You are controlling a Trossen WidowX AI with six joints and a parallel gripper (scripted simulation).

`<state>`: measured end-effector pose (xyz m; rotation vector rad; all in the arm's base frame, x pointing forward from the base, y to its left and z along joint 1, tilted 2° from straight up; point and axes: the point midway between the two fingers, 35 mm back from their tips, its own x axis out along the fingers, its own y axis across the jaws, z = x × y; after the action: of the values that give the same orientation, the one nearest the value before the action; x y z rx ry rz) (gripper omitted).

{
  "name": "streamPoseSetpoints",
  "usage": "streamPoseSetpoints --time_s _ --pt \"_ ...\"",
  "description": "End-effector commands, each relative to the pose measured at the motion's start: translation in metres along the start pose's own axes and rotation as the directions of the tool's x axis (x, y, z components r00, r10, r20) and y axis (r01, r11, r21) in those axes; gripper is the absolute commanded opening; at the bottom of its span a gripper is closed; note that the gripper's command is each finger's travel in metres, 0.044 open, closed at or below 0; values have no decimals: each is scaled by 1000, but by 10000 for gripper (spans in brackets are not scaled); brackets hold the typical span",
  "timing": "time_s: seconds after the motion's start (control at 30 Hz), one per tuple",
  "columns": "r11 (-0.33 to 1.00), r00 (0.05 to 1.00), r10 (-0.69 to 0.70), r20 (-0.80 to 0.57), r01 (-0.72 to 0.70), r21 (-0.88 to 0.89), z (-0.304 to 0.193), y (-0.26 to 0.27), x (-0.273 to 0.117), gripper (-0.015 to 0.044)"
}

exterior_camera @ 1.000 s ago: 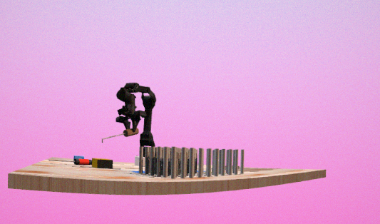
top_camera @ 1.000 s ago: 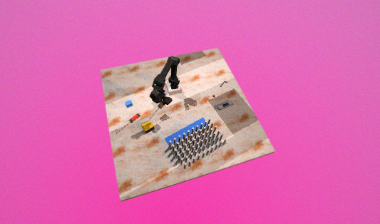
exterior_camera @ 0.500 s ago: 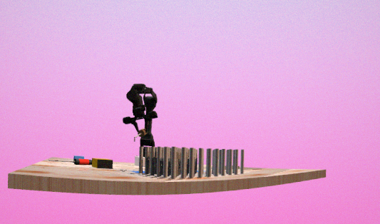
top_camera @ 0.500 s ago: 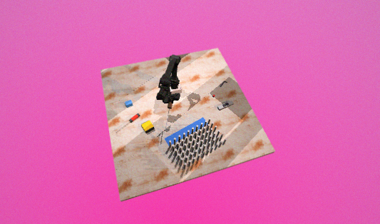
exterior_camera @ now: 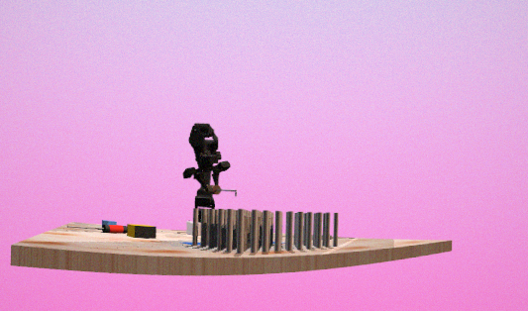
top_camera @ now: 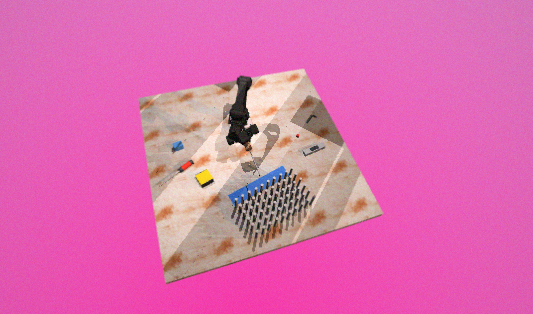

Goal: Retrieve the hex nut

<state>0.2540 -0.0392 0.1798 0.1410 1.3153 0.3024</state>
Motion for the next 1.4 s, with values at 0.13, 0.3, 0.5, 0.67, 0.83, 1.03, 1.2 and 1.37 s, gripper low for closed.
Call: streamPoseSetpoints --time_s 0.13,0.3,0.5,0.67,0.83,1.03,1.2,1.37 --pt "979 999 49 11 -46 -200 -1 22 4 0" --pt "979 999 49 11 -46 -200 -1 21 6 0" --pt "979 999 49 11 -46 -200 0 11 33 0" --pt "979 999 49 12 -46 -201 -1 1 61 0" --pt "979 999 49 12 -46 -200 -6 -7 87 0" --pt "979 999 49 13 -46 -199 -15 -15 118 0" --pt "979 999 49 13 -46 -199 -26 -19 142 0" --pt "979 999 49 14 -46 -199 -32 -21 153 0"
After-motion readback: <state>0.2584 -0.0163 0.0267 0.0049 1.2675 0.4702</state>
